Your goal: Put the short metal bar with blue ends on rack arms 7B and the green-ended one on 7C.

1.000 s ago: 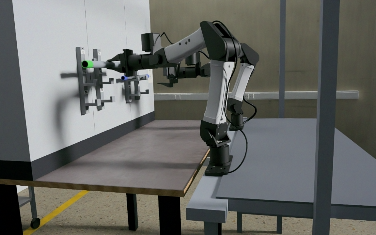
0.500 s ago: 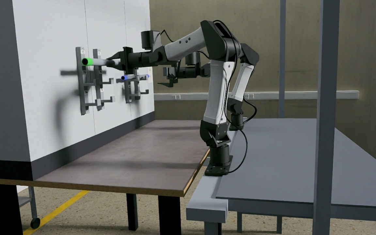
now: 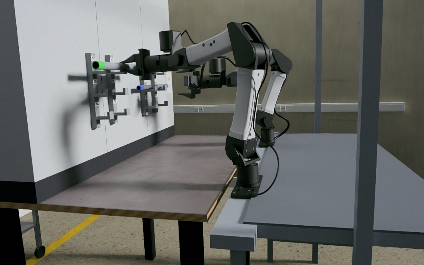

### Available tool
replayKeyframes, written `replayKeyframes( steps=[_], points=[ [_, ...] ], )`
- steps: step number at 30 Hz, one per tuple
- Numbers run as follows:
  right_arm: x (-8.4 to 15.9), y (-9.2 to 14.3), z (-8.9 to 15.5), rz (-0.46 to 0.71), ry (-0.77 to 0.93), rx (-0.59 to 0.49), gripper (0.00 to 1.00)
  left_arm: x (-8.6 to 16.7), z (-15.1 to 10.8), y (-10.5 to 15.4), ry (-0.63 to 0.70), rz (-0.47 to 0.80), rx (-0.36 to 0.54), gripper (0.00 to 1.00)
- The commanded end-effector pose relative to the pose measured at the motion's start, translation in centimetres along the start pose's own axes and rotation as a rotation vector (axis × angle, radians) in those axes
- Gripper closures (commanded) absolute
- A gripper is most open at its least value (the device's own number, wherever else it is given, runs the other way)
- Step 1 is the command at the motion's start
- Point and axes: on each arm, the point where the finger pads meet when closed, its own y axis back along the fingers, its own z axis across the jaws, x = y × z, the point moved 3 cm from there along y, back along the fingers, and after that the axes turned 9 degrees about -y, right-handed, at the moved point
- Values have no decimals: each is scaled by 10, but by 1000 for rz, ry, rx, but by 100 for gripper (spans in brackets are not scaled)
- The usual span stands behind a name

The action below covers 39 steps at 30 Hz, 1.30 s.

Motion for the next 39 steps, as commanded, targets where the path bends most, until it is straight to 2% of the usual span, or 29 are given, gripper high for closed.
replayKeyframes(
  steps=[1, 39],
  points=[
    [0, 0, 3, 5, 4, 10, 0, 6, 23, 5, 12, 11, -36, 100],
    [0, 0, 3, 5, 4, 10, 0, 6, 43, 6, 12, 11, -36, 100]
  ],
)
